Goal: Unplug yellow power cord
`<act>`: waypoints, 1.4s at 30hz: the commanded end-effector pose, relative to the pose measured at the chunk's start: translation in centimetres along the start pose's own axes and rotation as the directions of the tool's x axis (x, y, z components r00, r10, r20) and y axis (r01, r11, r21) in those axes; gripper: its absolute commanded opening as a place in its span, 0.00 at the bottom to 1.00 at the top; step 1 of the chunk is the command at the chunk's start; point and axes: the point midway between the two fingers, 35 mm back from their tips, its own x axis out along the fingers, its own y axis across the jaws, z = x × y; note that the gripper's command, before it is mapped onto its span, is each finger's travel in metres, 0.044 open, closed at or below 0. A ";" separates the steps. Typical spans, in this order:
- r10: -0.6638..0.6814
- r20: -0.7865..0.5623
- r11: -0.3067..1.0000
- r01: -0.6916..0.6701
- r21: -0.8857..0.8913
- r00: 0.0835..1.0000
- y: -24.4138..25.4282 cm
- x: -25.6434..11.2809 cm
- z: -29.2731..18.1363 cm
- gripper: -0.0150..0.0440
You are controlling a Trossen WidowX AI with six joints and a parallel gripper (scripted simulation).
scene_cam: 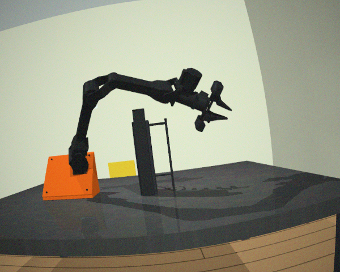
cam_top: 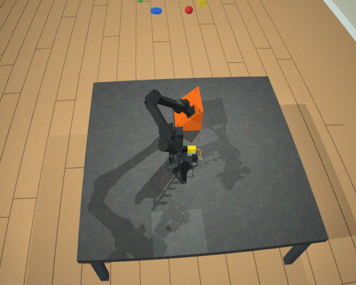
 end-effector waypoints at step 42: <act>0.773 -0.466 0.465 -0.884 -0.043 0.430 27.4 -18.3 3.4 0.53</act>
